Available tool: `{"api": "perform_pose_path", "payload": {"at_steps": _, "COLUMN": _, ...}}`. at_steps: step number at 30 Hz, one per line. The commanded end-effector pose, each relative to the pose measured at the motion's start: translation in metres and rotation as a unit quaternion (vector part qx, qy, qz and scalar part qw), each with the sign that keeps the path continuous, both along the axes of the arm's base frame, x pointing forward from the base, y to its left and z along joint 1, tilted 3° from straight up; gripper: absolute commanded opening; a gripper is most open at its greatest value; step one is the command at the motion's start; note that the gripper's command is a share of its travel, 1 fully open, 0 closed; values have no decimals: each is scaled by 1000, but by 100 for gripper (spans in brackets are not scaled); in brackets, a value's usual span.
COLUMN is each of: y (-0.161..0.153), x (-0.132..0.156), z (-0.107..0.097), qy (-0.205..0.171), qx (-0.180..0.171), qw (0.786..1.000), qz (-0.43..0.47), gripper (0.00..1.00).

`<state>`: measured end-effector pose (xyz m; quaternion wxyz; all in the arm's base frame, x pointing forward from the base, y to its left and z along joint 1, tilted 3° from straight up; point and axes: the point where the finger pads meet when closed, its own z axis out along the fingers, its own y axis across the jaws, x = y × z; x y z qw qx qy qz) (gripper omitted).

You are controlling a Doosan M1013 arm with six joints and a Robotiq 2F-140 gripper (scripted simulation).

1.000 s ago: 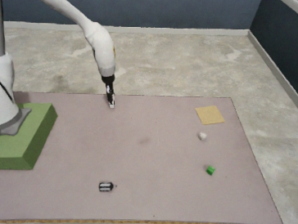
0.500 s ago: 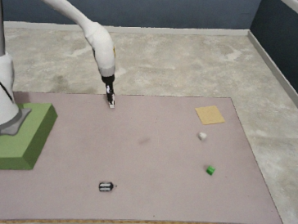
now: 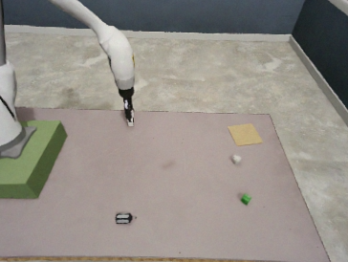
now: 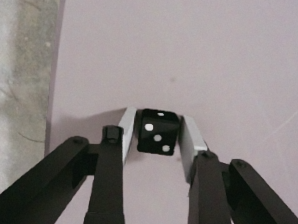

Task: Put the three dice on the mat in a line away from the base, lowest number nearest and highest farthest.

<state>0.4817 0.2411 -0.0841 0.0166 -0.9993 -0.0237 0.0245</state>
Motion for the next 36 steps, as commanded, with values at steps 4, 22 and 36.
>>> {"api": "perform_pose_path", "payload": {"at_steps": 4, "y": 0, "x": 0, "z": 1, "qy": 0, "qx": 0, "qw": 1000, "qz": 0, "gripper": 24}}
{"api": "perform_pose_path", "payload": {"at_steps": 22, "y": 0, "x": 0, "z": 1, "qy": 0, "qx": 0, "qw": 1000, "qz": 0, "gripper": 24}}
{"api": "perform_pose_path", "payload": {"at_steps": 36, "y": 0, "x": 0, "z": 1, "qy": 0, "qx": 0, "qw": 1000, "qz": 0, "gripper": 24}}
